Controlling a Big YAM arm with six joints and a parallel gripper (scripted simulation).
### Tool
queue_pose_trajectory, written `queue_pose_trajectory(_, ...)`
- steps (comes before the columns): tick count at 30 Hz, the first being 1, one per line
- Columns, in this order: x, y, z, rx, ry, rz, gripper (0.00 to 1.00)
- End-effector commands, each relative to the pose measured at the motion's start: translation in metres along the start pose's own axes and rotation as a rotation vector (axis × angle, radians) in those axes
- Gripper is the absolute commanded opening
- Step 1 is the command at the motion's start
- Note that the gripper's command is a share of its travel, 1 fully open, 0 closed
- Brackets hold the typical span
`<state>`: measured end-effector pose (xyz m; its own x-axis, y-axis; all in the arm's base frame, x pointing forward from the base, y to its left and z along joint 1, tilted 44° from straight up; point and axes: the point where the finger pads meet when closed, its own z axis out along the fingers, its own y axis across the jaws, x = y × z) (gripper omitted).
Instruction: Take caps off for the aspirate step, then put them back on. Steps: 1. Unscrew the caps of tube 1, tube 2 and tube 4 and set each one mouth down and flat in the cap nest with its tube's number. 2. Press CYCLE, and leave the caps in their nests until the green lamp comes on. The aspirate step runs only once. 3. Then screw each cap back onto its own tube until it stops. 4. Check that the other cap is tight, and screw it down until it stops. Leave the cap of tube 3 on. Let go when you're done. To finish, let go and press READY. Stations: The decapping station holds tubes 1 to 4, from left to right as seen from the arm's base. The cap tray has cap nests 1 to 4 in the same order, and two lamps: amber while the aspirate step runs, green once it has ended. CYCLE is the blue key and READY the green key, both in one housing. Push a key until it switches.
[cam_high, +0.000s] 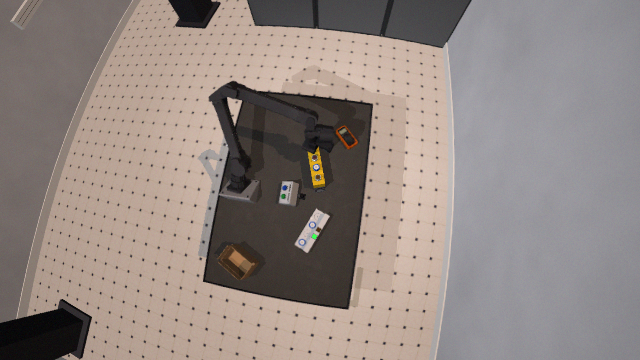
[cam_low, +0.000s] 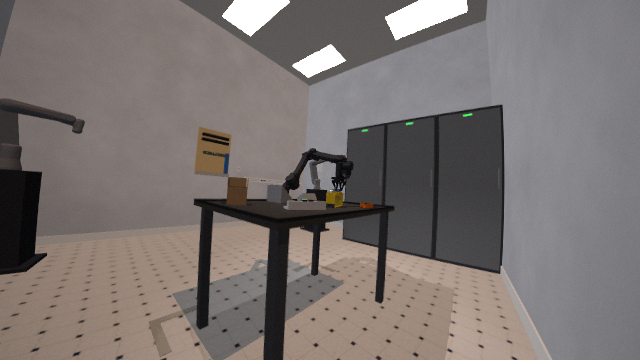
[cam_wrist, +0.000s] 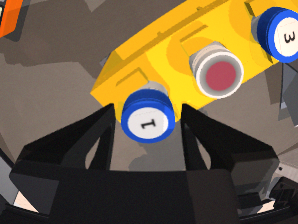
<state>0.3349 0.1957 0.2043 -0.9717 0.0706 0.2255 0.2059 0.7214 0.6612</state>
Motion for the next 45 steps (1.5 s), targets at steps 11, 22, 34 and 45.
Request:
queue_pose_trajectory(11,-0.0015,0.0141,-0.0019,-0.001,-0.001,-0.428,0.49)
queue_pose_trajectory(22,-0.0014,0.0142,-0.0019,-0.002,-0.001,-0.788,0.49)
queue_pose_trajectory(34,-0.0007,0.014,-0.0019,-0.003,0.001,-1.186,0.49)
queue_pose_trajectory(45,-0.0007,0.0139,-0.0018,-0.003,0.001,-1.626,0.49)
